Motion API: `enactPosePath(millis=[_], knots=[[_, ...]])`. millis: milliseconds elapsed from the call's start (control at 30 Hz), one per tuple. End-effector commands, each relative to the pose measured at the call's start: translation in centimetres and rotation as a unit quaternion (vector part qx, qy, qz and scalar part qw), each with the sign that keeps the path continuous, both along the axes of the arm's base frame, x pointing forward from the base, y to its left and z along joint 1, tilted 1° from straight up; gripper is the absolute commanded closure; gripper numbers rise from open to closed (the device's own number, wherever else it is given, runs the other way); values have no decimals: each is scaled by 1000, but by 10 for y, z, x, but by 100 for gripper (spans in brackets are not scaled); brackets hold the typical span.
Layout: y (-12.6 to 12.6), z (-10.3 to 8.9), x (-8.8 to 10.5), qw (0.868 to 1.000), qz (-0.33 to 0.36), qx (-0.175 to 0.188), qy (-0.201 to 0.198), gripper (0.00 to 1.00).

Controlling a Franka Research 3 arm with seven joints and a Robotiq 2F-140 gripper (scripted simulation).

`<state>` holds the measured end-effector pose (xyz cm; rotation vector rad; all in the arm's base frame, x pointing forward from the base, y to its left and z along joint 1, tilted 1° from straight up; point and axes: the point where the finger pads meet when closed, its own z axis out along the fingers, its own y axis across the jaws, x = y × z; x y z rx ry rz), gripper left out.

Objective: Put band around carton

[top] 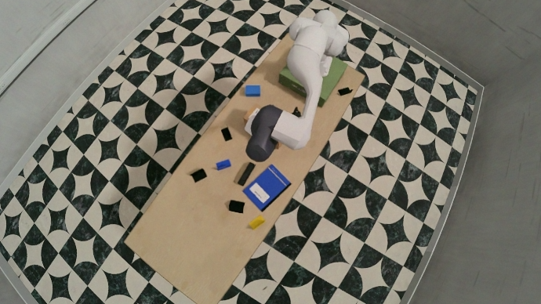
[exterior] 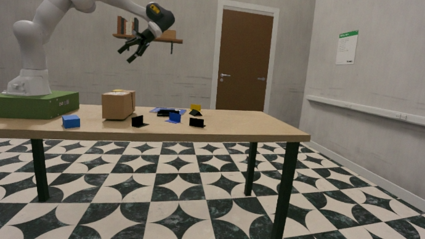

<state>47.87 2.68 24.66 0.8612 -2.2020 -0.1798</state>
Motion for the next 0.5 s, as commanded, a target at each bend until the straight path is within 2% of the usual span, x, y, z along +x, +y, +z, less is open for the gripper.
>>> enactPosePath(millis=[0, 467], knots=[[0, 0, 0, 1000, 0, 0, 0, 0], [-2, -3, 1, 1000, -6, -5, -9, 0]])
